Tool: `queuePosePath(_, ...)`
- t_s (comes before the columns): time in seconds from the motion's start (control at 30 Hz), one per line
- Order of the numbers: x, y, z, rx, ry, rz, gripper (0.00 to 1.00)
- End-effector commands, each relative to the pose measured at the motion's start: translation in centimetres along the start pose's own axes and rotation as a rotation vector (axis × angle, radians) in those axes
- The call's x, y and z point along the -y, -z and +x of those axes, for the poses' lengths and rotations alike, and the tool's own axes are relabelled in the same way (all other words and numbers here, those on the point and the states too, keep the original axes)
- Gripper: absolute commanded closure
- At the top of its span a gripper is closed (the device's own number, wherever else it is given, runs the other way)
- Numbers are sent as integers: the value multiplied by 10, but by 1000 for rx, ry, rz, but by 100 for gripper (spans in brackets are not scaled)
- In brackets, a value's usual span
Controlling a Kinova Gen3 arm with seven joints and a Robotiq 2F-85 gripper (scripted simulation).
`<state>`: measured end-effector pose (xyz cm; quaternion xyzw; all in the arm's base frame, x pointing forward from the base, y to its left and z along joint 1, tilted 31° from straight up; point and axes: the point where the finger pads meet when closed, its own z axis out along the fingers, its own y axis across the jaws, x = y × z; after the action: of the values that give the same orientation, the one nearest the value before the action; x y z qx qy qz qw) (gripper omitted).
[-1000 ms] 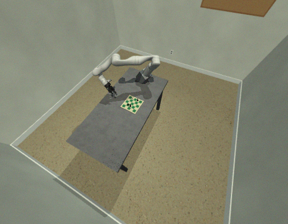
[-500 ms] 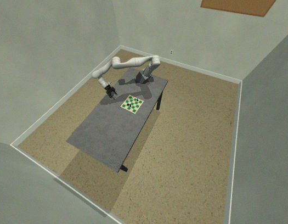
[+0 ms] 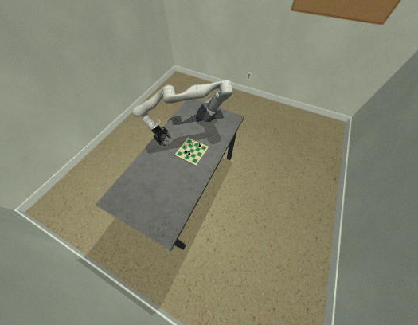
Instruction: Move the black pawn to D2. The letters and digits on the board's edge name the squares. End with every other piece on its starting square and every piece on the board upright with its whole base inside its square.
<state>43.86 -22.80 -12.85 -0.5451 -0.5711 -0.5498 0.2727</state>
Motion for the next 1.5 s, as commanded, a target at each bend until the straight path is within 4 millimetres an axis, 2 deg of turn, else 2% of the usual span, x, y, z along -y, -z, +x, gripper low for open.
queuePosePath(0.0,-2,-3,-6,18,-39,11,0)
queuePosePath(0.57,-2,-6,-11,38,-125,32,0)
queuePosePath(1.47,-2,-6,-11,39,-133,32,0)
